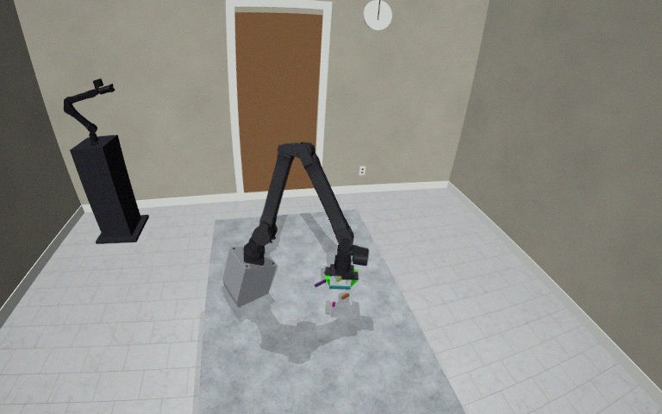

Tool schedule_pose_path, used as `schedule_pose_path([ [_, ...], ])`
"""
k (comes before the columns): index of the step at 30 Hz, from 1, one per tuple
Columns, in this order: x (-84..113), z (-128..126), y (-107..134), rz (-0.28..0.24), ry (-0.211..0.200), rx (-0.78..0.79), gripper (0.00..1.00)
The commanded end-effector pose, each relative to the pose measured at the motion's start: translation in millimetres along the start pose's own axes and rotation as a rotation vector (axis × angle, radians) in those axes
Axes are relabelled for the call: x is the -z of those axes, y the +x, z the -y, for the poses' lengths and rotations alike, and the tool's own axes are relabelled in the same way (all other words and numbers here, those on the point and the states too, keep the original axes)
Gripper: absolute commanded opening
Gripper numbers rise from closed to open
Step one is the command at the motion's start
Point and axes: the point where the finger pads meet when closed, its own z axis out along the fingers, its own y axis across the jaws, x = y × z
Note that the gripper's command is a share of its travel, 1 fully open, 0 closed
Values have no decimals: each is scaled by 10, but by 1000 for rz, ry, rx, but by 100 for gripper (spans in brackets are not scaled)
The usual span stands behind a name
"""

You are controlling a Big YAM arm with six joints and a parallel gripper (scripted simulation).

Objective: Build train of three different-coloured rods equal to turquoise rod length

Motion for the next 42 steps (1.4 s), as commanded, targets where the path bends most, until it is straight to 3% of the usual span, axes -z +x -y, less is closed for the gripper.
schedule_pose_path([
  [1,125,225,-35,-5,48,75,100],
  [2,123,225,-44,-6,48,143,100],
  [11,122,225,-42,-10,48,262,100],
  [42,122,225,-42,-10,48,262,100],
])
